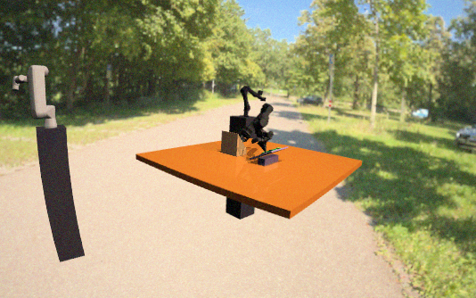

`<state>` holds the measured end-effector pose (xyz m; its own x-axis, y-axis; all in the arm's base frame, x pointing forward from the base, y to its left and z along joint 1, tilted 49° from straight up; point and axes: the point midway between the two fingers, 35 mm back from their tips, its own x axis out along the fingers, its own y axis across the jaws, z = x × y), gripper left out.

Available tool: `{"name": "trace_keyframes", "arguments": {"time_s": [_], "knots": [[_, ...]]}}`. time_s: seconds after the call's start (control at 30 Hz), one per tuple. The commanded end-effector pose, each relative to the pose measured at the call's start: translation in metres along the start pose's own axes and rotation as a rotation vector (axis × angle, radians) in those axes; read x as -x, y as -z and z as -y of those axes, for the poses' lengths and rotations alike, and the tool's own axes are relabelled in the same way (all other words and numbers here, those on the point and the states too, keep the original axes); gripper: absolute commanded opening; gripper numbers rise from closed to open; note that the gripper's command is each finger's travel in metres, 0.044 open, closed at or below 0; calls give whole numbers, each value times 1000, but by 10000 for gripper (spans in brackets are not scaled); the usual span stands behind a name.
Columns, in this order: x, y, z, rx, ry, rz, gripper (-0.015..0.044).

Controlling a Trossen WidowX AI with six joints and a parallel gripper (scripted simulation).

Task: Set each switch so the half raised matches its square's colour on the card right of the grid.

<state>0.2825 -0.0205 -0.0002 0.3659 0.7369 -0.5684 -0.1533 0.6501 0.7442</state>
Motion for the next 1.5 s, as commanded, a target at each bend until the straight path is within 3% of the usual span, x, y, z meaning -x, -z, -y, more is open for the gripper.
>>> {"name": "trace_keyframes", "arguments": {"time_s": [0.0,1.47], "knots": [[-1,0,-1,-7,-4,2,0],[-4,0,0,0,0,2,0]]}}
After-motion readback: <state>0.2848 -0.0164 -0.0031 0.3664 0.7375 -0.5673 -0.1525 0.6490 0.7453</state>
